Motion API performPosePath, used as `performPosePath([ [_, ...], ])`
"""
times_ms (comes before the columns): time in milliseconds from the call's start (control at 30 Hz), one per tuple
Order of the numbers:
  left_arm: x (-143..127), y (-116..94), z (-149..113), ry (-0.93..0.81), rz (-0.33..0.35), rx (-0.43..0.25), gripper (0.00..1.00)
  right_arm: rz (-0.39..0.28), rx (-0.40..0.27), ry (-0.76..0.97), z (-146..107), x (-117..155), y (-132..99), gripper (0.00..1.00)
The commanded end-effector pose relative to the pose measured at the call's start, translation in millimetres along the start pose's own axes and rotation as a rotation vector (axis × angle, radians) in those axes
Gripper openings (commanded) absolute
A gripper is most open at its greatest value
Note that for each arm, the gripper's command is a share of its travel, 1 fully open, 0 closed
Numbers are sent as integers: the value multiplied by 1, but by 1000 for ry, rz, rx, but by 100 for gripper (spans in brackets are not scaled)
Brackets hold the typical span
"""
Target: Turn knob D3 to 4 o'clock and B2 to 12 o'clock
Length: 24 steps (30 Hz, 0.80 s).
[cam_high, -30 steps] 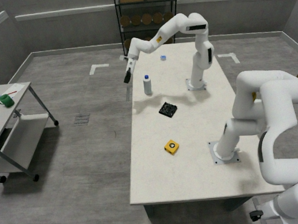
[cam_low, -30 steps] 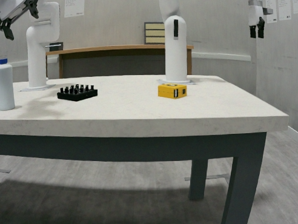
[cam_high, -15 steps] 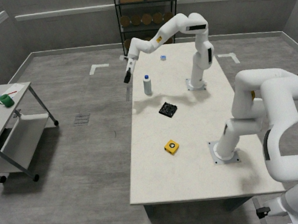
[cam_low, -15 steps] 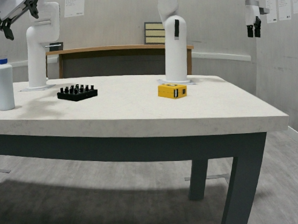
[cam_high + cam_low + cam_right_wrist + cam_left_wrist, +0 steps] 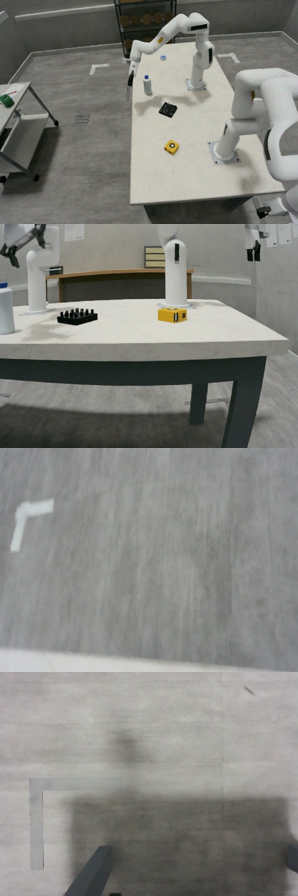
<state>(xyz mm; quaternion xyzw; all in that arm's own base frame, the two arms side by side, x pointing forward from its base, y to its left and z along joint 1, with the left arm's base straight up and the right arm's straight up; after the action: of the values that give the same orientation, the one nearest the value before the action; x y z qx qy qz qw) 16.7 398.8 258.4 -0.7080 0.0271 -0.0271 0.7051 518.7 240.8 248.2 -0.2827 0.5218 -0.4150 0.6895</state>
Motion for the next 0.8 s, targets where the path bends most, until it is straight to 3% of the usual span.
performPosePath([
  [0, 0, -2, 1, 0, 0, 4, 100, -47, -66, -106, -37, -6, 15, 100],
  [267, 0, -2, 1, 0, 0, 4, 100, -132, -204, -327, -111, -7, 39, 100],
  [333, 0, -2, 1, 0, 0, 4, 100, -132, -204, -327, -111, -7, 39, 100],
  [367, 0, -2, 1, 0, 0, 4, 100, -161, -253, -411, -138, -4, 45, 100],
  [767, 0, -2, 1, 0, 0, 4, 100, -268, -445, -766, -241, 17, 59, 100],
])
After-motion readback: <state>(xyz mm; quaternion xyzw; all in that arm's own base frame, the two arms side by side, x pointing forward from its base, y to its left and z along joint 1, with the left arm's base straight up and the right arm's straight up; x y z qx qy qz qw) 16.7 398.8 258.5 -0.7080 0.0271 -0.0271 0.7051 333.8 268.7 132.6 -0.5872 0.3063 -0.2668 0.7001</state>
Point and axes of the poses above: on each arm, the point where the finger pads meet when closed, its own y axis out along the fingers, its own x axis across the jaws, z = x × y, the point moved 1 cm from there along -y, back along the fingers, and after that the axes turned 2 degrees about y, right-handed, at the moved point
